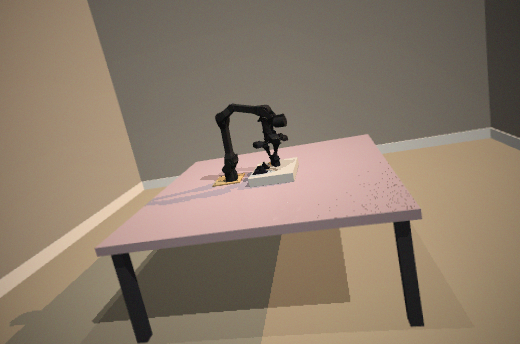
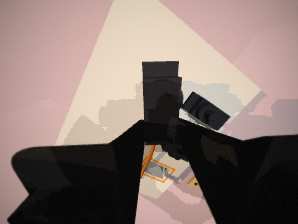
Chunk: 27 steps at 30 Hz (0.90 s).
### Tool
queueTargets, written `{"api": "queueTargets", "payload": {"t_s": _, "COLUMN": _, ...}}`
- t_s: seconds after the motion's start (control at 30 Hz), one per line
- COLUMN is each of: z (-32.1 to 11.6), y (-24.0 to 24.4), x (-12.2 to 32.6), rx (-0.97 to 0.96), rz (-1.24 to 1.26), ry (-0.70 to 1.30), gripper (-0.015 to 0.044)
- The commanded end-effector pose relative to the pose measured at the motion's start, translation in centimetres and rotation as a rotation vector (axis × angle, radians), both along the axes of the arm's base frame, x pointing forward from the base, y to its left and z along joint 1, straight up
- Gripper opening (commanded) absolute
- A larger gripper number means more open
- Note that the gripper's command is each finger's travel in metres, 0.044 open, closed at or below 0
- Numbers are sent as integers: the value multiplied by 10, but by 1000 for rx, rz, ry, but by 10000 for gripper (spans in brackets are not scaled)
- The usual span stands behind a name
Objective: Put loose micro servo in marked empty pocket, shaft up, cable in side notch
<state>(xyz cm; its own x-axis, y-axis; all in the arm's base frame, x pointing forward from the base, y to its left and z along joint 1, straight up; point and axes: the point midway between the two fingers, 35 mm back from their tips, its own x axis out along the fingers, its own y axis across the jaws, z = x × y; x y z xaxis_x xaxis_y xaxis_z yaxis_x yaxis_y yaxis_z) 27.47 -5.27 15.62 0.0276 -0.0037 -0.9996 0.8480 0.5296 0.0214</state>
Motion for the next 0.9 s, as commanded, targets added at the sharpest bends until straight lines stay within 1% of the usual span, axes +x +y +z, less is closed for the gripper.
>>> {"api": "queueTargets", "payload": {"t_s": 0.0, "z": 3, "y": 1, "x": -1, "rx": 2, "rz": -5, "ry": -8, "gripper": 0}}
{"api": "queueTargets", "payload": {"t_s": 0.2, "z": 3, "y": 2, "x": 11, "rx": 2, "rz": -5, "ry": -9, "gripper": 0}}
{"api": "queueTargets", "payload": {"t_s": 0.37, "z": 3, "y": 7, "x": 12, "rx": 2, "rz": -5, "ry": -10, "gripper": 0}}
{"api": "queueTargets", "payload": {"t_s": 0.87, "z": 4, "y": 77, "x": 14, "rx": 10, "rz": -5, "ry": -10, "gripper": 0}}
